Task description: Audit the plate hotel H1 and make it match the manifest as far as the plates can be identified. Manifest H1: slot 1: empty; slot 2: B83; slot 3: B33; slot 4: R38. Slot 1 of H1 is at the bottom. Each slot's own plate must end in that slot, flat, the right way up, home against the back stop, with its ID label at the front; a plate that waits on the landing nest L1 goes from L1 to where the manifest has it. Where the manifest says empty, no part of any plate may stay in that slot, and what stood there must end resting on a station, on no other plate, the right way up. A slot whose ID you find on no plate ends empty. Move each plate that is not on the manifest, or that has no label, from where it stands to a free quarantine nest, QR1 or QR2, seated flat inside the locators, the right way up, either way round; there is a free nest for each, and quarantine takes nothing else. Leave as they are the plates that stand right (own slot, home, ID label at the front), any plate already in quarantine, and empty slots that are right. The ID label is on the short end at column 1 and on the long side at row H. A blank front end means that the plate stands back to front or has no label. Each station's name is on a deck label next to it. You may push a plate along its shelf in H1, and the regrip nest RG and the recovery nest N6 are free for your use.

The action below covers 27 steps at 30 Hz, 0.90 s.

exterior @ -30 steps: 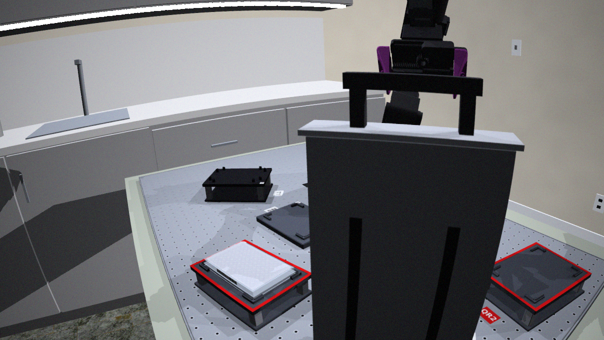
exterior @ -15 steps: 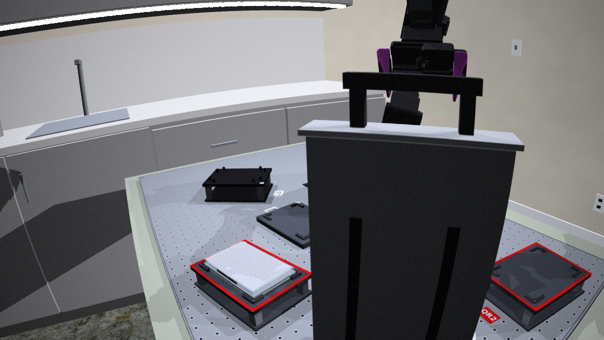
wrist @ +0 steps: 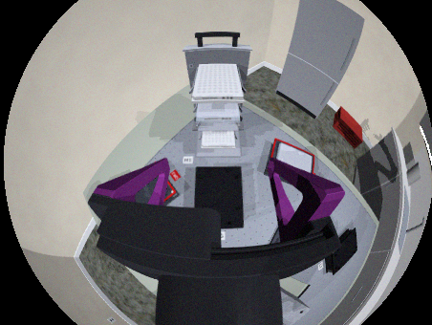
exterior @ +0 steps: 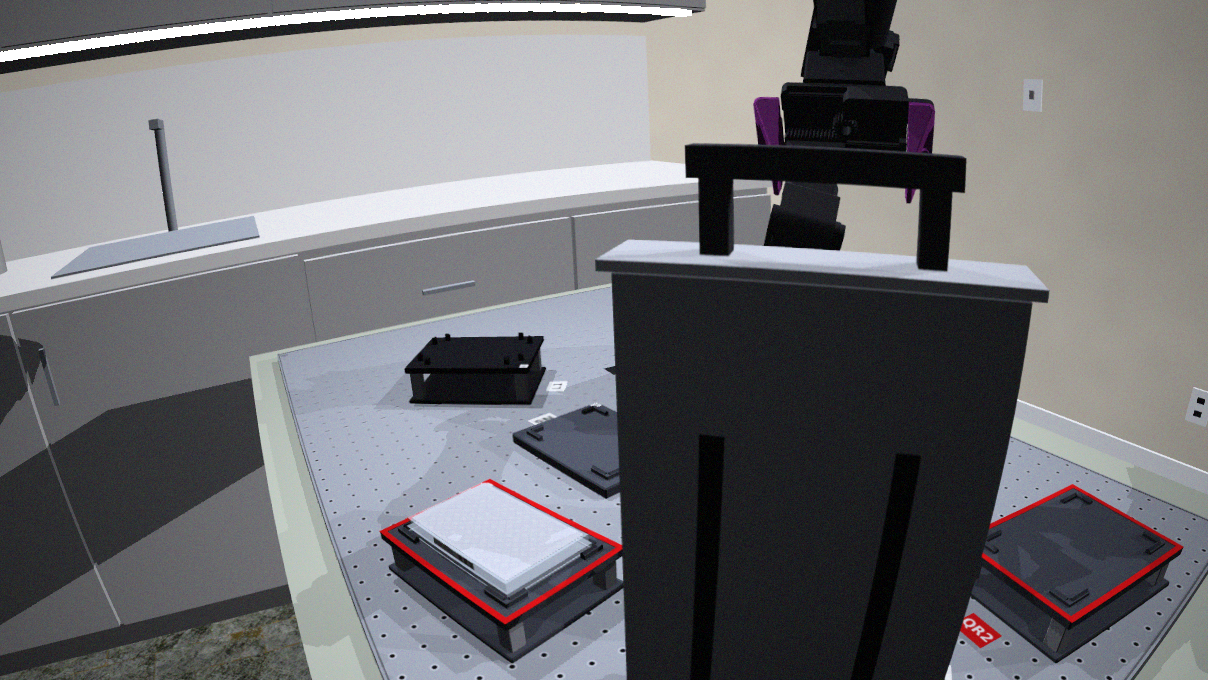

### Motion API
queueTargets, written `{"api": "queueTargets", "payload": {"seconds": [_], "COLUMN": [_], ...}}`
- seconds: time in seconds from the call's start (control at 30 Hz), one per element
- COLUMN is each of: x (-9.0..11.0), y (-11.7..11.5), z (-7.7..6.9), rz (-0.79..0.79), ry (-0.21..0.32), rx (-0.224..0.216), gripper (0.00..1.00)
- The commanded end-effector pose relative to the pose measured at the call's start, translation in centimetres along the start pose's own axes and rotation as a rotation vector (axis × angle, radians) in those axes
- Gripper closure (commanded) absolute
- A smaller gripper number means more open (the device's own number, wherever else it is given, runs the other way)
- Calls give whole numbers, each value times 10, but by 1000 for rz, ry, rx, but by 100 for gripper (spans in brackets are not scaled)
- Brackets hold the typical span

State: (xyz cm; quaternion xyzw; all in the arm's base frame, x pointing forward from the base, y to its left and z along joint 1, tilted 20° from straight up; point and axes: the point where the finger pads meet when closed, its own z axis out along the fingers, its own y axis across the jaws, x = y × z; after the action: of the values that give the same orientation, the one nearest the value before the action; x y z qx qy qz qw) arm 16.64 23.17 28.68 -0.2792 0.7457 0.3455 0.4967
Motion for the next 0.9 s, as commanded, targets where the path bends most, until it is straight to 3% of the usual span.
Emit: {"api": "queueTargets", "payload": {"seconds": [0.0,0.27,0.4,0.5,0.57,0.6,0.8,0.87], "x": [-24,-24,-17,1,1,-18,3,-5], "y": [4,4,5,0,0,4,0,3], "z": [-12,-12,4,14,14,10,26,27], "rz": [-10,-10,-10,-6,-6,-6,-3,-3], "ry": [-71,-71,-42,-4,-4,-46,-4,-22], "rx": [-9,-9,-8,1,1,-5,2,-6], "gripper": [0,0,0,0,0,0,0,0]}}
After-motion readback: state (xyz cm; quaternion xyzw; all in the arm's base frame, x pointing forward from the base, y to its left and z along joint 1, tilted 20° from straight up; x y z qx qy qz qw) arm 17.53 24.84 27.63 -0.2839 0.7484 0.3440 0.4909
